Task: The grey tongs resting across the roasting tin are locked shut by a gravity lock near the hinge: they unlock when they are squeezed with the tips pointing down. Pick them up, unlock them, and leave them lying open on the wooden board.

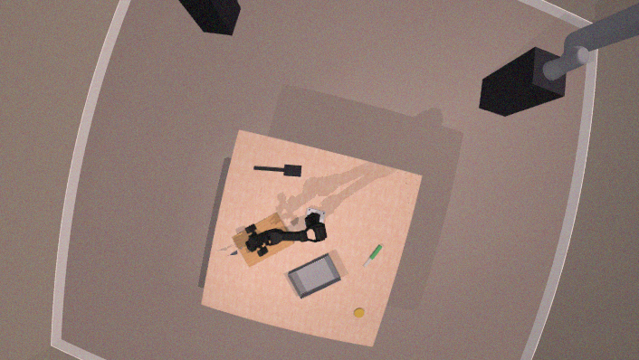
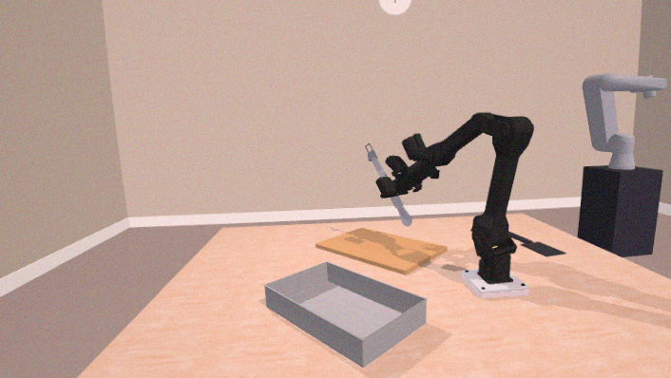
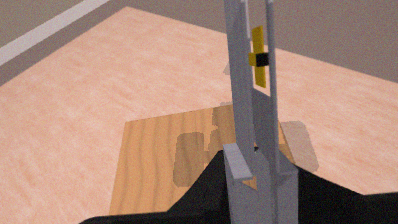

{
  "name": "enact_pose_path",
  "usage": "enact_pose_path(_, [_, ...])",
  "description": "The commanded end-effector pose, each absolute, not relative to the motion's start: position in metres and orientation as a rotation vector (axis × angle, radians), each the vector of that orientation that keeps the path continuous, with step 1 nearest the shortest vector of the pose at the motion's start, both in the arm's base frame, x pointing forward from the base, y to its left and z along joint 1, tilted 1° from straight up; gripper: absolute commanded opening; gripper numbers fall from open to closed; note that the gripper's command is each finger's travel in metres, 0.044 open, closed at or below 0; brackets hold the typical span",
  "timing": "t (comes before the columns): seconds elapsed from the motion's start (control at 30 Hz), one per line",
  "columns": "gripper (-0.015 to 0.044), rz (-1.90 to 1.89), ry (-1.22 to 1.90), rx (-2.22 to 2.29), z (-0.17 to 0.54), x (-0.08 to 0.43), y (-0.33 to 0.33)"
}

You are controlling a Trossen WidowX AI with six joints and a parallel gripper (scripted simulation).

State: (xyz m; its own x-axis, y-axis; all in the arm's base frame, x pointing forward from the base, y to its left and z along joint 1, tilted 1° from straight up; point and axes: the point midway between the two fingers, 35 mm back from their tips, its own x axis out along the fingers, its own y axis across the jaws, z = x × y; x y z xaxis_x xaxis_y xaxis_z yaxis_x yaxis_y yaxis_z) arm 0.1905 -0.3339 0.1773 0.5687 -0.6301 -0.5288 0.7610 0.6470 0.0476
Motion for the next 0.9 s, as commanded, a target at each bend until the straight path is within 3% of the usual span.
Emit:
enact_pose_path(0.0, [-0.0150,-0.828,0.548,0.303,0.180,0.195,-0.340])
enact_pose_path(0.87, [-0.0150,-0.790,0.892,0.471,0.176,0.206,-0.354])
